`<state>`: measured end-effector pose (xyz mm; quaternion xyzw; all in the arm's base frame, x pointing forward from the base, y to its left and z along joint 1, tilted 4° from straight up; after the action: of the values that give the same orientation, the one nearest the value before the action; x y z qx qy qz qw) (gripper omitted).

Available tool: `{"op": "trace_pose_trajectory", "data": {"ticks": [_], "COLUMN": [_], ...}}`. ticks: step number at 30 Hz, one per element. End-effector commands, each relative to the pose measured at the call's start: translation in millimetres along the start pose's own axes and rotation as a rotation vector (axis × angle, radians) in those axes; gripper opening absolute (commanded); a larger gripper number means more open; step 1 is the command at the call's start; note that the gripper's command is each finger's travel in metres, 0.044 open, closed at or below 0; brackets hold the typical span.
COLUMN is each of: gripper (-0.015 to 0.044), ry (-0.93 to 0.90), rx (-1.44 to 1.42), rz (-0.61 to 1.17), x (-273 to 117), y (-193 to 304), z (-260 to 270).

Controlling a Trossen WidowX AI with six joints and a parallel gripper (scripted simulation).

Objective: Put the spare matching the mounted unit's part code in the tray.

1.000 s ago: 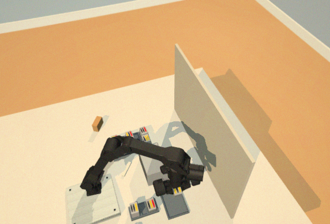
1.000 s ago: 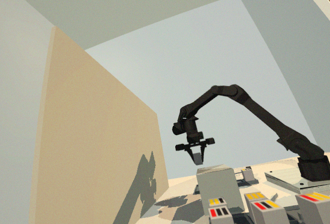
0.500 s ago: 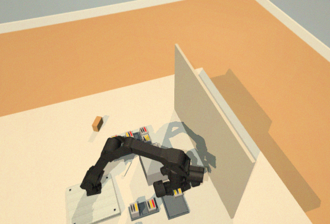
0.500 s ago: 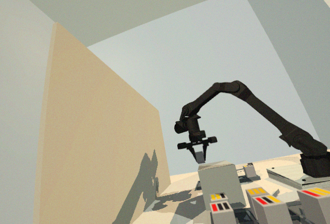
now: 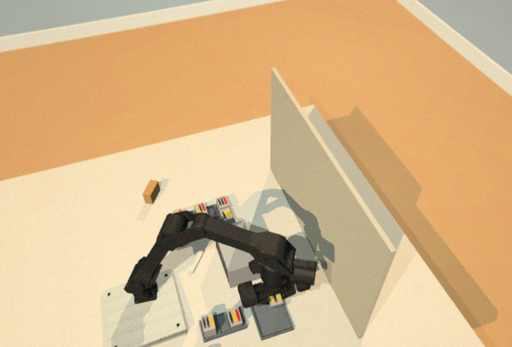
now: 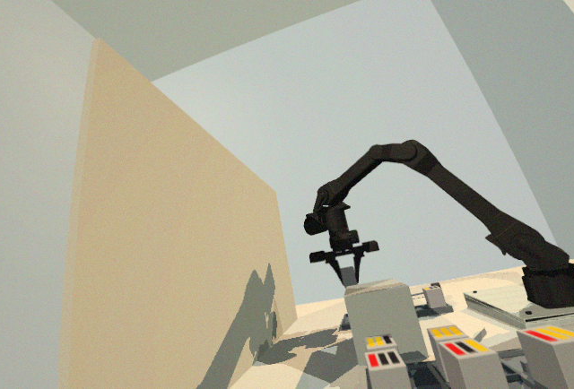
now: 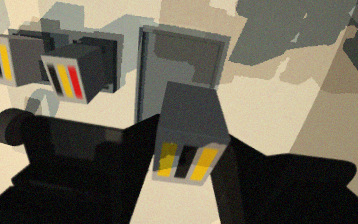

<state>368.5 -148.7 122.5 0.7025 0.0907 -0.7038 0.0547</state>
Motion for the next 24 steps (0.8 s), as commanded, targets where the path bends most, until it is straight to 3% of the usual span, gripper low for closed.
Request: {"op": "trace_pose_trajectory", "data": {"ticks": [1, 24], "gripper": [0.0, 0.0], "ry": [-0.003, -0.004], "rx": [0.001, 0.001], "rz": [0.0, -0.001], "x": [4, 20], "y": [0, -1], "z": [0, 1]}}
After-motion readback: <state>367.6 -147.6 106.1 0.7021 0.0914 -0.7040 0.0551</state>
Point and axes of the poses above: the point midway between the two fingers, 35 mm back from their tips, its own x axis out along the fingers, its own z axis across the jaws, y = z × x, the point moved 3 cm from there along -x, back along the fingers, and after that the axes turned 6 degrees about -x, right-handed, at the moved point
